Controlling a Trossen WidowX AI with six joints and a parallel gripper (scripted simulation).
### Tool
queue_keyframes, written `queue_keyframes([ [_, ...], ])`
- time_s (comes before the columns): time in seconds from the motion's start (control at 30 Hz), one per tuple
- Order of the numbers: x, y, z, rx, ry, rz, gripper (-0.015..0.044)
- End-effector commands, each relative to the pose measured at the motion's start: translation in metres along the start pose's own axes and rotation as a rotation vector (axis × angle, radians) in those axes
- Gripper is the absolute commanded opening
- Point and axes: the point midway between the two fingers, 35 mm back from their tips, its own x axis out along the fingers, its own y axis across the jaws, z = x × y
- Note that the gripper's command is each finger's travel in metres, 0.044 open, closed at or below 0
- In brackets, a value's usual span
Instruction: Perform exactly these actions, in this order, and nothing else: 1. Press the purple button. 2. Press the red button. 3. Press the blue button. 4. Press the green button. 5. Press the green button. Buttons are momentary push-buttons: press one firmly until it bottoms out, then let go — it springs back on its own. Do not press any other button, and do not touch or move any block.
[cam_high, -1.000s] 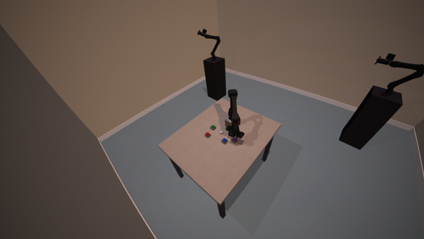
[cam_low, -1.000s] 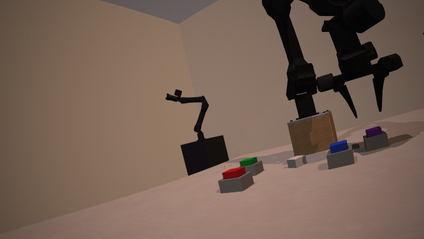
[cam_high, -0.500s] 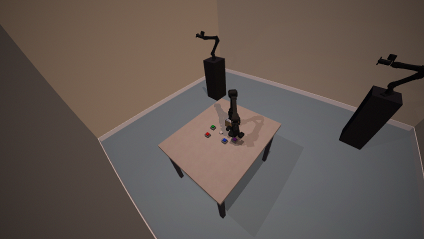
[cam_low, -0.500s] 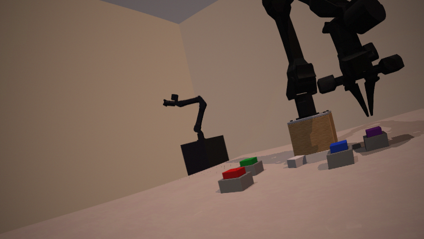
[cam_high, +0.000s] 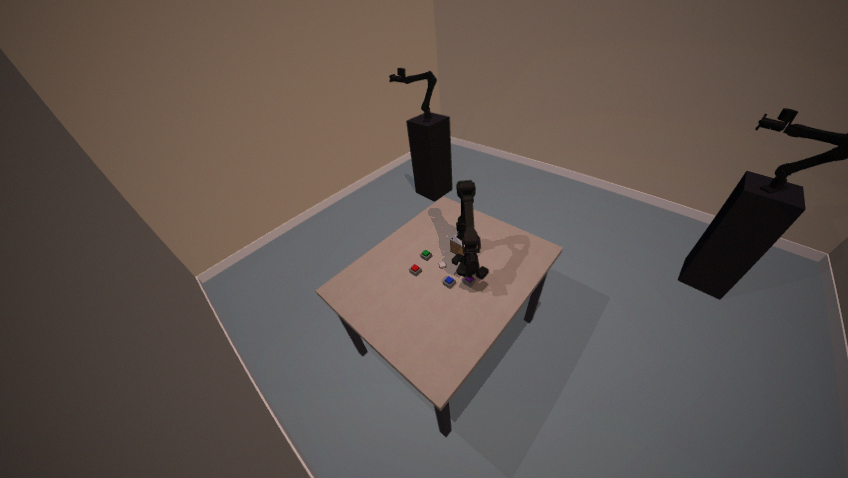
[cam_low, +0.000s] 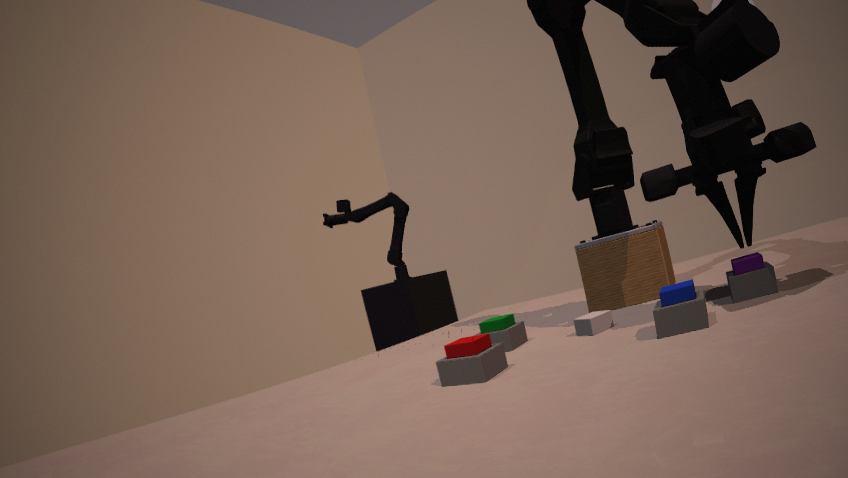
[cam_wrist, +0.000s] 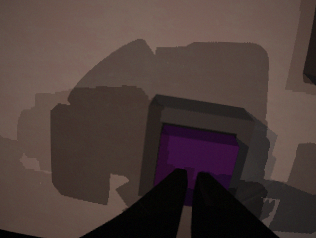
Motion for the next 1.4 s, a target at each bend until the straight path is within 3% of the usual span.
queue_keyframes([
  [0.0,0.01,-0.002,-0.003,0.003,0.01,-0.006,0.002],
  [1.0,0.018,-0.002,-0.003,0.003,0.01,-0.006,0.002],
  [1.13,-0.013,-0.002,-0.002,0.003,0.009,-0.005,0.002],
  [1.37,-0.028,-0.001,-0.001,0.003,0.009,-0.005,0.002],
])
